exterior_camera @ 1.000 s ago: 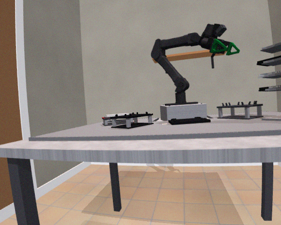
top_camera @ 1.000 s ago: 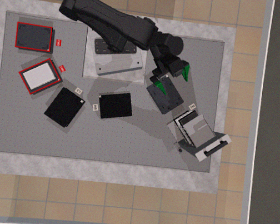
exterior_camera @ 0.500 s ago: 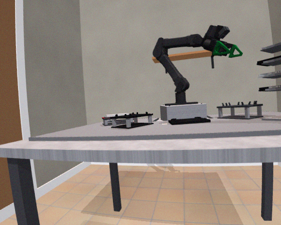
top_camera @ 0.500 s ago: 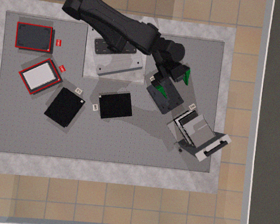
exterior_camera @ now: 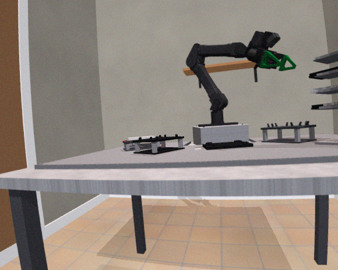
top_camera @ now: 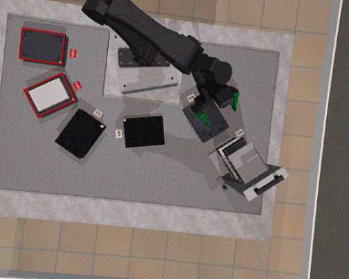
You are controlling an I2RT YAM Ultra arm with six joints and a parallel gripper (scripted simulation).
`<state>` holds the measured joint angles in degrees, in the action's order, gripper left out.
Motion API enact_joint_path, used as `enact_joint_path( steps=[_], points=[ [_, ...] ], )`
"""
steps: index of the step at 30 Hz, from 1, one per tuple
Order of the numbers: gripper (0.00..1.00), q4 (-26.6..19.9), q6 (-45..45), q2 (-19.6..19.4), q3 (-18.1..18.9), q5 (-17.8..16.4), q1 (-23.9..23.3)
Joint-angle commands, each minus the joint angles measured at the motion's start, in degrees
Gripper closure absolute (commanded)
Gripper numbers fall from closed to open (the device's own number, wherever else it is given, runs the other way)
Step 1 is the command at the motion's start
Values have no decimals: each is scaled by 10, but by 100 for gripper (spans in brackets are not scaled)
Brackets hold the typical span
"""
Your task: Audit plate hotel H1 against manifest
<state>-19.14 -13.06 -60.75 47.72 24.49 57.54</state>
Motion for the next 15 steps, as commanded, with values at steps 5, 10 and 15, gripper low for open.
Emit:
enact_joint_path(
  steps=[5, 10, 15],
  points=[
    [0, 42, 9, -17, -1, -10, -12],
    [0, 63, 14, -33, -4, -17, -20],
    [0, 75, 16, -42, -6, -21, -25]
  ],
)
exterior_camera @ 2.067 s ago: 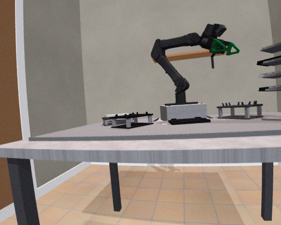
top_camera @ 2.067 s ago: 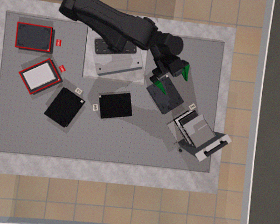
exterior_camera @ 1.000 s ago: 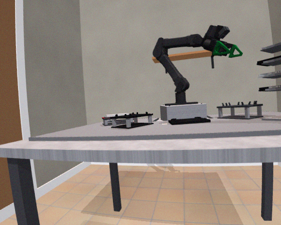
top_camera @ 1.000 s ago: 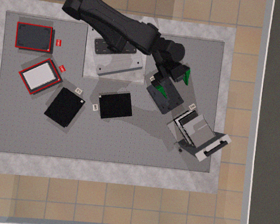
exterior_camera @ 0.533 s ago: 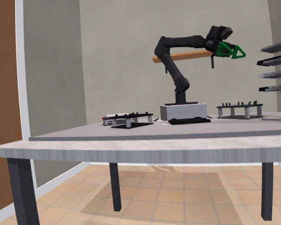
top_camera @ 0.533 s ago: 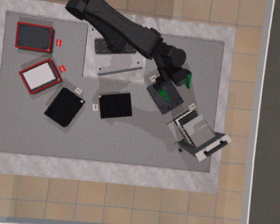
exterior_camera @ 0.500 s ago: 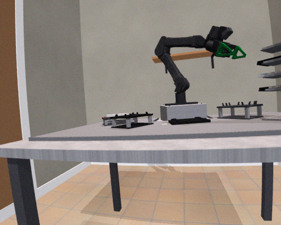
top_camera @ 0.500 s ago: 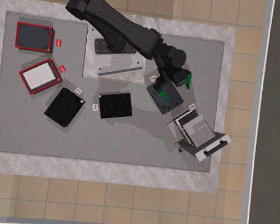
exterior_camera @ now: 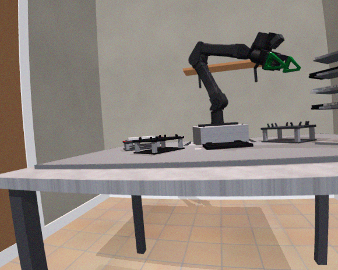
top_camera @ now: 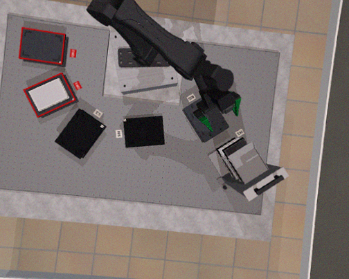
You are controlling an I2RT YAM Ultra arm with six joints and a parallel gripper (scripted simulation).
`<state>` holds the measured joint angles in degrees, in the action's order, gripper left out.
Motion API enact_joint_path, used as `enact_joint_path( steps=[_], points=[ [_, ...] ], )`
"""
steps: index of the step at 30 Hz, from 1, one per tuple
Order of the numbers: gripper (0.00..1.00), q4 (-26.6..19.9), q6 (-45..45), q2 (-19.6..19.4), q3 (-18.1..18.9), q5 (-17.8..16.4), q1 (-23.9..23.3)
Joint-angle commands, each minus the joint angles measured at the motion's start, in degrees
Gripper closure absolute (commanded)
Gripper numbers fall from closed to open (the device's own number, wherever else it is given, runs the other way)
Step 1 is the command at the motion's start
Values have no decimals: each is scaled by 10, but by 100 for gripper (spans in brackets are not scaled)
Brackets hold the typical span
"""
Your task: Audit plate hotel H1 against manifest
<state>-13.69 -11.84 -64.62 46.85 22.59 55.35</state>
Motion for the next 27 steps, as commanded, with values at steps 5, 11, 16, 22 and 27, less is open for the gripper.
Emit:
enact_joint_path(
  steps=[5, 11, 16, 22, 27],
  points=[
    [0, 40, 8, -19, 0, -8, -10],
    [0, 64, 12, -39, -1, -15, -18],
    [0, 75, 14, -49, -2, -19, -22],
    [0, 88, 17, -61, -2, -23, -27],
    [0, 88, 17, -61, -2, -23, -27]
  ],
)
